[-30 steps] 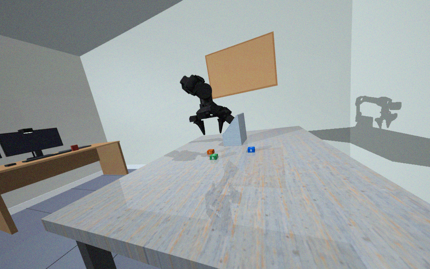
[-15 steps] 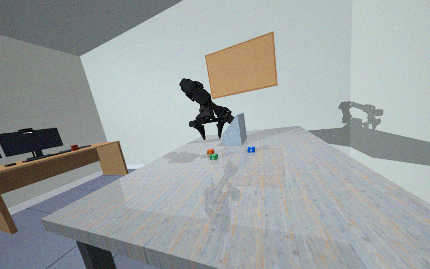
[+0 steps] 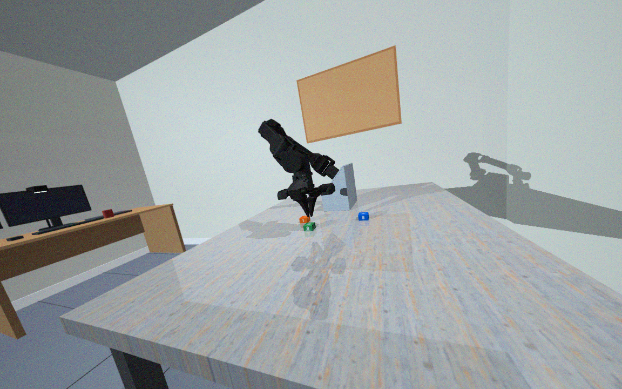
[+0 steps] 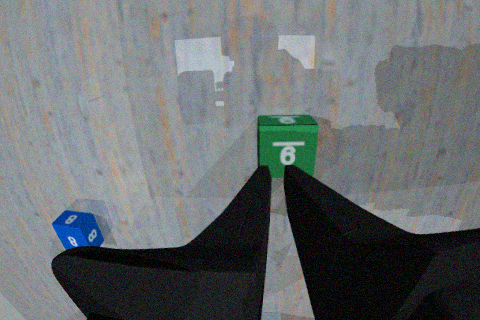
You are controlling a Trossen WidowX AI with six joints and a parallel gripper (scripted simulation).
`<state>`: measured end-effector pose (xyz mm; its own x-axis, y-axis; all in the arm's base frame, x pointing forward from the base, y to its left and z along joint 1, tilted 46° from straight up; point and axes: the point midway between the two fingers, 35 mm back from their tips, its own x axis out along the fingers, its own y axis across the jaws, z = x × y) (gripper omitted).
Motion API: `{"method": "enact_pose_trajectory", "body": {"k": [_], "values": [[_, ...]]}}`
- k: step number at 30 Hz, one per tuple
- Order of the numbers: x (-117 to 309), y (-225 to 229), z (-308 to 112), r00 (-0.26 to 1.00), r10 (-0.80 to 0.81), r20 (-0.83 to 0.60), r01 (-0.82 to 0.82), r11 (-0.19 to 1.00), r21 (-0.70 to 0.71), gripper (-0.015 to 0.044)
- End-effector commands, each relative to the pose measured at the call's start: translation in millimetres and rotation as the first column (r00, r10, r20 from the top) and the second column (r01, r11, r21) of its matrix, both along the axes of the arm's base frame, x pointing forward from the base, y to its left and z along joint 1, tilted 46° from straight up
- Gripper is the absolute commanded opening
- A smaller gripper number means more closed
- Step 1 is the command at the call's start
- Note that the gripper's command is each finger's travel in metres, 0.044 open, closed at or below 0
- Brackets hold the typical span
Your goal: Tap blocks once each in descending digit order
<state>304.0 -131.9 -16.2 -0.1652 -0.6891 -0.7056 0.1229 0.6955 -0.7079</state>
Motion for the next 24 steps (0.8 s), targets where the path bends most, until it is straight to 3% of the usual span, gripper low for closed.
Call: {"method": "enact_pose_trajectory", "body": {"k": [1,24], "values": [[-1.6,-1.0,-1.1,1.0,0.004,-0.007,-0.004,1.0,-0.004,0.002],[-6.6,-21.3,-21.4,1.0,0.004,-0.008,-0.004,1.0,-0.005,0.002]]}}
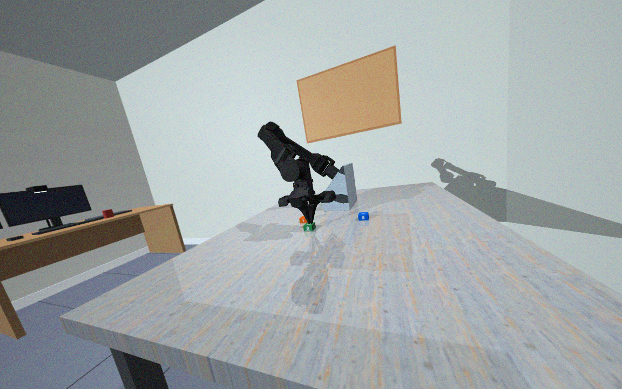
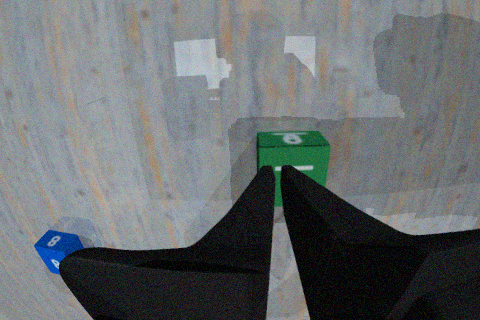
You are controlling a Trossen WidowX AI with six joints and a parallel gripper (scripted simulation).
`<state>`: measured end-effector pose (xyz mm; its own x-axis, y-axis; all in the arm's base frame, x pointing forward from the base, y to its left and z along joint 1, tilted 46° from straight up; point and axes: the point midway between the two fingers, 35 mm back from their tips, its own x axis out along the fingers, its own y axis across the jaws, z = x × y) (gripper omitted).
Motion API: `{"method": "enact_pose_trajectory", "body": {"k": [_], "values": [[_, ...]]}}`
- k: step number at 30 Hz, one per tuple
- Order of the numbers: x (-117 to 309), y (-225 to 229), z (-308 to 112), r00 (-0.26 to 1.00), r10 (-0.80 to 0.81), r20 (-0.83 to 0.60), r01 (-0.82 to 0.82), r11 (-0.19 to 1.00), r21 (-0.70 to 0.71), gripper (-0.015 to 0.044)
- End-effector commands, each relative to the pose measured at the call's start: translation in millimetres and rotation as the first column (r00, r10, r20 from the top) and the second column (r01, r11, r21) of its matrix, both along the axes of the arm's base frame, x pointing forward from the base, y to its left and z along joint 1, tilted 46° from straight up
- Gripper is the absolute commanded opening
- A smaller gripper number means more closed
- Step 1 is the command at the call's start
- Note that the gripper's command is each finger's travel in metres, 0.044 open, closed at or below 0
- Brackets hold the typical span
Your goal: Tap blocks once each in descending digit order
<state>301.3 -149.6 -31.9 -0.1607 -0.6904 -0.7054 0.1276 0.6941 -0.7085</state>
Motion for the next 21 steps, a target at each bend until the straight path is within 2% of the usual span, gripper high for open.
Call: {"method": "enact_pose_trajectory", "body": {"k": [1,18,21], "values": [[-4.1,-4.2,-6.2,1.0,0.004,-0.014,-0.004,1.0,-0.003,0.002],[2.1,18.9,16.7,1.0,0.004,-0.014,-0.004,1.0,-0.001,0.002],[12.4,51.7,48.5,1.0,0.005,-0.013,-0.005,1.0,0.003,0.002]]}}
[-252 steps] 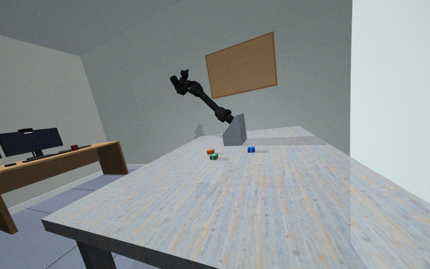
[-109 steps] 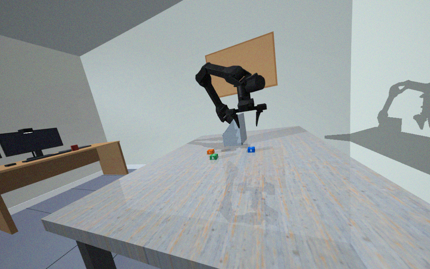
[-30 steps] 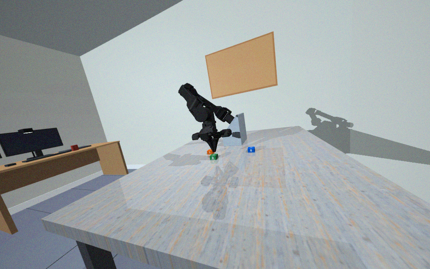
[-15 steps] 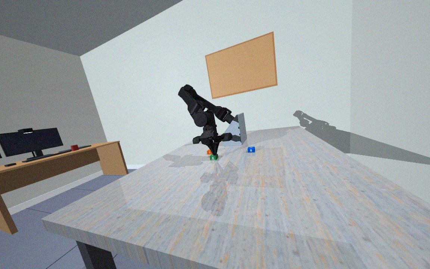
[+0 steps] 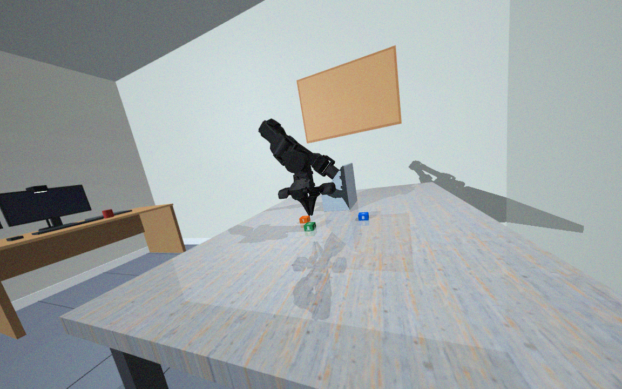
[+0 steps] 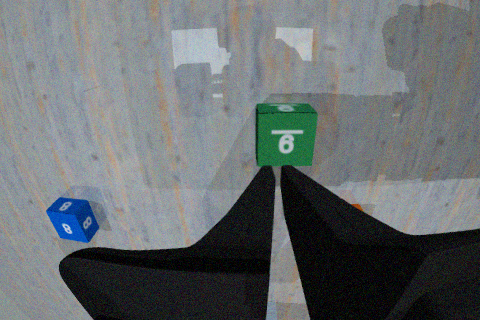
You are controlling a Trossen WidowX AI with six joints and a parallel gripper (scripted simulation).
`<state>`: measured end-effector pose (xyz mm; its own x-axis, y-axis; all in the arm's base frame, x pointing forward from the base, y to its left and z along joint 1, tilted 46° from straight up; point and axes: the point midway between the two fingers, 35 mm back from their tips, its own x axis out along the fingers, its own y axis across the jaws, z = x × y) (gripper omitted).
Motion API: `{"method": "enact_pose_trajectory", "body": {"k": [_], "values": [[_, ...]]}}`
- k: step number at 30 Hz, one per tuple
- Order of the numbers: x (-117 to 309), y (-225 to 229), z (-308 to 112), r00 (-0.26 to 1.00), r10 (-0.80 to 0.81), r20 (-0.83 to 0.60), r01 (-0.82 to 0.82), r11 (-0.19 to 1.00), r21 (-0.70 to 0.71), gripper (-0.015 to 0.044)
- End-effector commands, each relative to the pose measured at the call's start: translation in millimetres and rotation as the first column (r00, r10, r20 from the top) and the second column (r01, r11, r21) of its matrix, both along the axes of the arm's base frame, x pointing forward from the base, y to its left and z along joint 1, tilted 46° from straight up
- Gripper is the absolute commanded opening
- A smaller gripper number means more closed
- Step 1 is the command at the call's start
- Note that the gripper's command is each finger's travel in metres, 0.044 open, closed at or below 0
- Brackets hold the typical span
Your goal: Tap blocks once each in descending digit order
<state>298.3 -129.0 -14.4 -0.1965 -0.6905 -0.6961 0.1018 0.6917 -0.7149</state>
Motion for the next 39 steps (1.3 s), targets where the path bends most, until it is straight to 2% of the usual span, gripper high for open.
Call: {"method": "enact_pose_trajectory", "body": {"k": [1,3,11,15,23,30,35,39], "values": [[17.2,43.0,43.4,0.999,0.012,0.031,-0.012,1.0,0.004,0.002],[18.0,52.4,53.6,0.999,0.012,0.03,-0.012,1.0,0.003,0.002],[17.8,55.3,51.3,0.999,0.012,0.031,-0.012,1.0,0.005,0.002],[5.9,111.0,6.3,0.999,0.018,0.035,-0.019,0.999,0.026,0.002],[-43.8,182.8,-57.3,0.999,0.012,0.03,-0.012,1.0,0.013,0.002],[-45.4,181.8,-61.2,0.999,0.011,0.03,-0.012,1.0,0.012,0.002],[-58.0,130.0,-113.7,0.999,0.012,0.03,-0.012,1.0,0.009,0.002],[-59.0,127.7,-115.7,0.999,0.011,0.03,-0.012,1.0,0.009,0.002]]}}
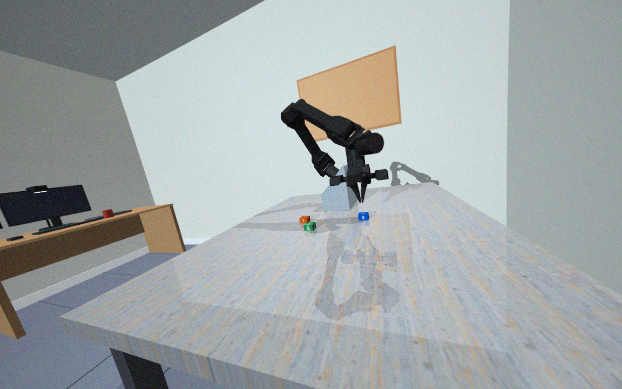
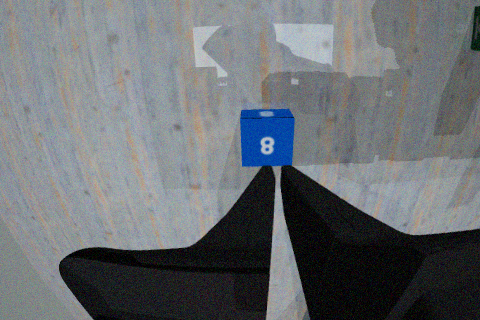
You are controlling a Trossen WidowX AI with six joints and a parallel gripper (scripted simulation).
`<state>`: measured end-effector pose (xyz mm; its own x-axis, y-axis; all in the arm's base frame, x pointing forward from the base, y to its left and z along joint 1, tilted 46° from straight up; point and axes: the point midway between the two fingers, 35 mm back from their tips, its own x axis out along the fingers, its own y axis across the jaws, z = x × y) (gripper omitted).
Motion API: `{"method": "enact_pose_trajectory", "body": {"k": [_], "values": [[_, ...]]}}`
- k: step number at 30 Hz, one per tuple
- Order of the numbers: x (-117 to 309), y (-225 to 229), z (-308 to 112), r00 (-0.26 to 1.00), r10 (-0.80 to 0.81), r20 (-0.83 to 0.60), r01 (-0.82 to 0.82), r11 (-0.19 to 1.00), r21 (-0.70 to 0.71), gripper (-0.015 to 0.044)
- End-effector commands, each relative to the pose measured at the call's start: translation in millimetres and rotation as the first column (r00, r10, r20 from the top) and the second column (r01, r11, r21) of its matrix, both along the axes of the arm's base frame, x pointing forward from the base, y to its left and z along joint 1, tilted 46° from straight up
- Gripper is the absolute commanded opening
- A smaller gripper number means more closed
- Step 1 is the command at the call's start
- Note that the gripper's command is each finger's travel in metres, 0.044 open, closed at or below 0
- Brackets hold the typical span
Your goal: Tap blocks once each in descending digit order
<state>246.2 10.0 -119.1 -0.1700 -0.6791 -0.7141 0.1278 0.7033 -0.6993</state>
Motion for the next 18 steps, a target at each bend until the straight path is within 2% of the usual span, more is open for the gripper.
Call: {"method": "enact_pose_trajectory", "body": {"k": [1,18], "values": [[-6.9,-11.3,-11.1,1.0,0.011,-0.007,-0.011,1.0,-0.007,0.002],[-10.6,-27.4,-27.4,1.0,0.011,-0.007,-0.011,1.0,-0.008,0.002]]}}
